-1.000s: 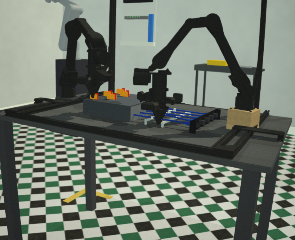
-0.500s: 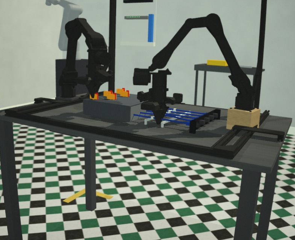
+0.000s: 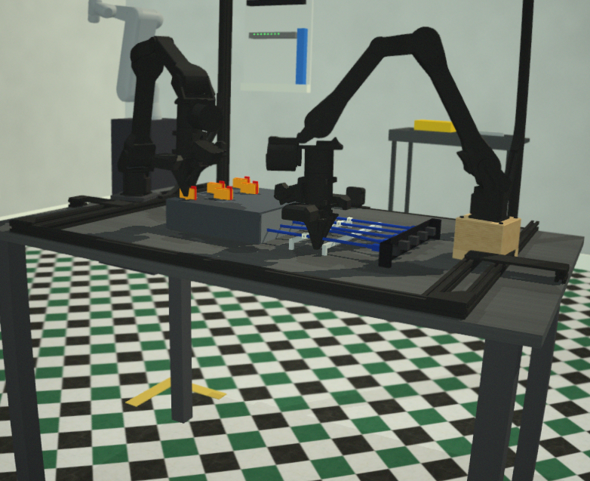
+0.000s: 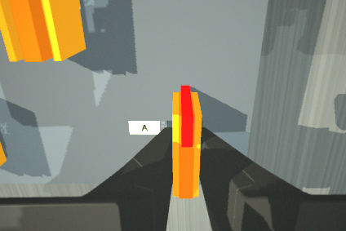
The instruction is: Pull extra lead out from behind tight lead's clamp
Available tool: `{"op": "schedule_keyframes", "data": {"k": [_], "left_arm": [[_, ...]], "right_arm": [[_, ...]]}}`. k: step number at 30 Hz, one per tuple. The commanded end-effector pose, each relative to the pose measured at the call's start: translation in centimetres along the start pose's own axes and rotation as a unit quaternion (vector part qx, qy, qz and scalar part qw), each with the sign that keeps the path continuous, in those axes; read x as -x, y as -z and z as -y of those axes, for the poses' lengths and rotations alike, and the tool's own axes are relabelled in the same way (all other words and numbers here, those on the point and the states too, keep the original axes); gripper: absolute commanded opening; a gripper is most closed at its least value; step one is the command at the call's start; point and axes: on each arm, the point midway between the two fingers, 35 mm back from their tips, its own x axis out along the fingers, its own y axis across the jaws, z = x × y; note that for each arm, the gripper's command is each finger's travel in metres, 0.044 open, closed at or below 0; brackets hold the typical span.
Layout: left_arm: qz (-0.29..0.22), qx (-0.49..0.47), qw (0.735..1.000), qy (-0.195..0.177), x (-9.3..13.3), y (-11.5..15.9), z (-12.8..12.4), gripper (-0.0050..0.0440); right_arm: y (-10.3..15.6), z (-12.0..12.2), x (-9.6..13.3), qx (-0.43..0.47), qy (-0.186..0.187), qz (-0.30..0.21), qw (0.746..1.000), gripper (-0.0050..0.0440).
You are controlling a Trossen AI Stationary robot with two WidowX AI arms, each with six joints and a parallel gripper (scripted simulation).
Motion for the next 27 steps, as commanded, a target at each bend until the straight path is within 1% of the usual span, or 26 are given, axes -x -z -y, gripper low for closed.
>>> {"op": "schedule_keyframes", "data": {"k": [1, 8, 9, 23, 25, 26, 27], "left_arm": [[0.012, 0.0, 1.0, -0.005, 0.7, -0.5, -0.2, -0.005], [0.012, 0.0, 1.0, -0.005, 0.7, -0.5, -0.2, -0.005], [0.012, 0.0, 1.0, -0.005, 0.7, -0.5, -0.2, -0.005], [0.012, 0.0, 1.0, -0.005, 0.7, -0.5, -0.2, -0.005], [0.012, 0.0, 1.0, -0.005, 0.7, -0.5, -0.2, -0.005], [0.012, 0.0, 1.0, -0.005, 0.7, -0.5, -0.2, -0.005], [0.012, 0.0, 1.0, -0.005, 0.7, -0.5, -0.2, -0.005]], "right_arm": [[-0.2, 0.1, 2.3, 0.0, 0.007, 0.016, 1.0, -0.005], [-0.2, 0.1, 2.9, 0.0, 0.007, 0.016, 1.0, -0.005], [-0.3, 0.1, 1.1, 0.0, 0.004, 0.008, 1.0, -0.005], [-0.2, 0.1, 3.0, 0.0, 0.004, 0.008, 1.0, -0.005], [-0.2, 0.1, 3.0, 0.0, 0.004, 0.008, 1.0, -0.005], [-0.4, 0.1, 1.2, 0.001, 0.001, -0.001, 1.0, -0.005], [-0.3, 0.1, 1.4, 0.001, 0.001, -0.001, 1.0, -0.005]]}}
